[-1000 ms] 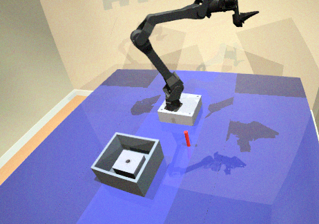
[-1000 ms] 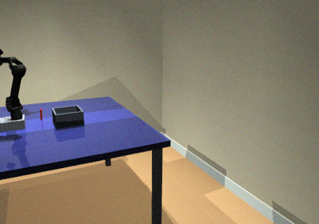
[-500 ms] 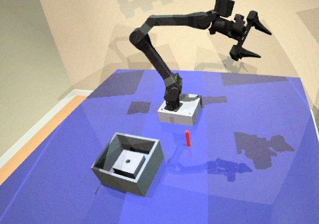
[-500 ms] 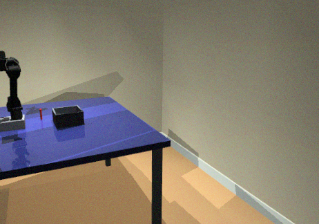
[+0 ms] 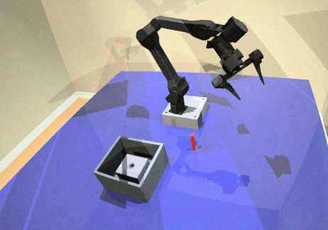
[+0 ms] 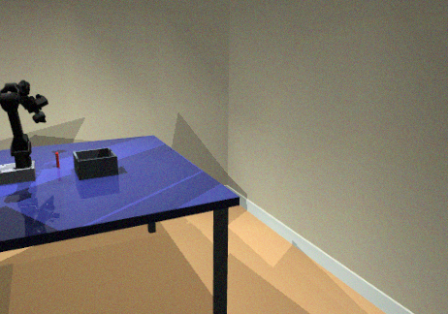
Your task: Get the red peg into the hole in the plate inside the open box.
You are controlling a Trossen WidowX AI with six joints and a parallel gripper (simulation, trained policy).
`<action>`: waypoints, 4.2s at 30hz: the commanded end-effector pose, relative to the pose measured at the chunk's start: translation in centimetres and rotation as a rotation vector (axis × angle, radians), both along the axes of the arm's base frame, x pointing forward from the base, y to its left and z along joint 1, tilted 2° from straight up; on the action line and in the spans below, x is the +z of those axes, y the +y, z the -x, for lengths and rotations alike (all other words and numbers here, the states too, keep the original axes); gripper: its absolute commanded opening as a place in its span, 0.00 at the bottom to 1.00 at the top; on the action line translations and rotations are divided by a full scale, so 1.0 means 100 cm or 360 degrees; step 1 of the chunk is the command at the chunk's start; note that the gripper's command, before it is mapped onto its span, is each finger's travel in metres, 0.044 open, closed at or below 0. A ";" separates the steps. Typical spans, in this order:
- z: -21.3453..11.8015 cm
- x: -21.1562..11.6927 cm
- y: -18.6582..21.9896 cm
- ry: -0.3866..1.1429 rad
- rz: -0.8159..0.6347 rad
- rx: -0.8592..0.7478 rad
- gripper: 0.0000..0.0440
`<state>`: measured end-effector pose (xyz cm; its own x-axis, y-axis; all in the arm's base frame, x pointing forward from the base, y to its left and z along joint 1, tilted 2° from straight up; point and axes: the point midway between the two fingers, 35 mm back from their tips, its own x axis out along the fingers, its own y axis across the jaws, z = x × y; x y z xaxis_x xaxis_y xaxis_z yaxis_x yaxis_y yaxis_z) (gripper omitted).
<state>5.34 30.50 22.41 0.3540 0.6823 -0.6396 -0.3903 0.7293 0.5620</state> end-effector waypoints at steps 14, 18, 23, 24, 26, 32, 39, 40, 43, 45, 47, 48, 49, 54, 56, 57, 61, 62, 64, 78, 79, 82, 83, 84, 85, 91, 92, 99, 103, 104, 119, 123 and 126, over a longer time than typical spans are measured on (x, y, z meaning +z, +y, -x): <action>-0.060 -0.074 -0.077 0.0497 0.0528 -0.0593 1.00; -0.067 -0.087 -0.095 0.0629 0.0626 -0.0749 1.00; -0.073 -0.104 -0.117 0.0797 0.0736 -0.0948 1.00; -0.074 -0.107 -0.121 0.0831 0.0757 -0.0989 1.00; -0.076 -0.113 -0.128 0.0895 0.0793 -0.1066 1.00; -0.080 -0.130 -0.143 0.1046 0.0868 -0.1249 1.00; -0.084 -0.149 -0.151 0.1141 0.0904 -0.1363 1.00; -0.085 -0.152 -0.151 0.1149 0.0907 -0.1373 1.00; -0.086 -0.163 -0.152 0.1163 0.0915 -0.1396 1.00; -0.087 -0.171 -0.153 0.1167 0.0917 -0.1407 1.00; -0.088 -0.179 -0.153 0.1166 0.0917 -0.1415 1.00; -0.089 -0.183 -0.153 0.1163 0.0916 -0.1419 1.00; -0.089 -0.187 -0.154 0.1160 0.0915 -0.1421 1.00; -0.093 -0.207 -0.155 0.1135 0.0913 -0.1426 1.00; -0.093 -0.213 -0.155 0.1128 0.0919 -0.1421 0.98; -0.093 -0.216 -0.156 0.1127 0.0925 -0.1417 0.95; -0.092 -0.228 -0.158 0.1138 0.0955 -0.1412 0.73; -0.092 -0.230 -0.158 0.1142 0.0964 -0.1413 0.67; -0.092 -0.234 -0.159 0.1150 0.0981 -0.1418 0.55; -0.105 -0.230 -0.155 0.1118 0.1052 -0.1449 0.00; -0.108 -0.226 -0.155 0.1104 0.1047 -0.1447 0.00; -0.115 -0.214 -0.153 0.1065 0.1031 -0.1449 0.00; -0.118 -0.210 -0.153 0.1054 0.1026 -0.1451 0.00; -0.120 -0.206 -0.153 0.1042 0.1021 -0.1455 0.00; -0.123 -0.202 -0.153 0.1031 0.1016 -0.1459 0.00; -0.138 -0.174 -0.154 0.0972 0.0976 -0.1508 0.00; -0.141 -0.170 -0.155 0.0963 0.0967 -0.1520 0.00; -0.163 -0.141 -0.164 0.0915 0.0908 -0.1644 0.00; -0.177 -0.132 -0.174 0.0896 0.0877 -0.1733 0.00; -0.180 -0.130 -0.177 0.0890 0.0868 -0.1755 0.00; -0.235 -0.119 -0.232 0.0827 0.0806 -0.2003 0.00; -0.248 -0.122 -0.248 0.0818 0.0806 -0.2028 0.00; -0.258 -0.126 -0.259 0.0816 0.0810 -0.2032 0.00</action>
<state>30.16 5.51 9.96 0.1912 -0.2368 -0.9526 0.8158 0.5779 0.0201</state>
